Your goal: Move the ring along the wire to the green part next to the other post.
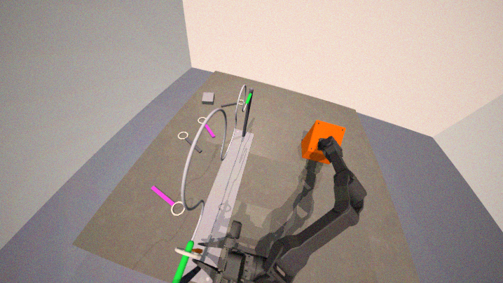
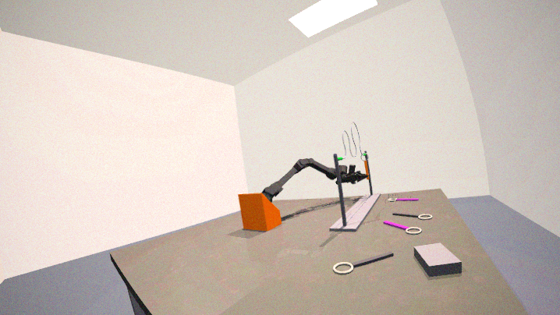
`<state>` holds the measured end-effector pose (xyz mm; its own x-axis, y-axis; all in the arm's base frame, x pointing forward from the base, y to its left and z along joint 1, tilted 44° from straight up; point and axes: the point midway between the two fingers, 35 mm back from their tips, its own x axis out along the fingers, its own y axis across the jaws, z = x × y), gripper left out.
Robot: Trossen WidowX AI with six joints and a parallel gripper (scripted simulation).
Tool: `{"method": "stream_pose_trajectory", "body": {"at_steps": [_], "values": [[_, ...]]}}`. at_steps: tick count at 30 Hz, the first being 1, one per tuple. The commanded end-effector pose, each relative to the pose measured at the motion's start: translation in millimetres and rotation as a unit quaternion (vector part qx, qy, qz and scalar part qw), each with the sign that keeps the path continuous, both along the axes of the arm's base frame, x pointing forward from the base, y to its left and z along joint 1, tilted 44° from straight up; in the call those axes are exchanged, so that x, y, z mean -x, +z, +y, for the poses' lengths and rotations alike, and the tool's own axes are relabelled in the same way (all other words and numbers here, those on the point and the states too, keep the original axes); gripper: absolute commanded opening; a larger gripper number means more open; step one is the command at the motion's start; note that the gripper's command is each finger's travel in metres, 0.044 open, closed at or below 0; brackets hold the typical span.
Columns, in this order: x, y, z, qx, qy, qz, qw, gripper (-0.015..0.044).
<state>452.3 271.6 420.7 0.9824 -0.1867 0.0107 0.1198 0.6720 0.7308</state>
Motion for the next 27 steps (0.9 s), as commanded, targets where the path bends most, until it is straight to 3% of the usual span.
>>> {"method": "stream_pose_trajectory", "body": {"at_steps": [1,27], "values": [[-9,-5,1,0.006,0.002,0.004,1.0,0.016],[-22,-5,-3,0.006,0.002,0.004,1.0,0.016]]}}
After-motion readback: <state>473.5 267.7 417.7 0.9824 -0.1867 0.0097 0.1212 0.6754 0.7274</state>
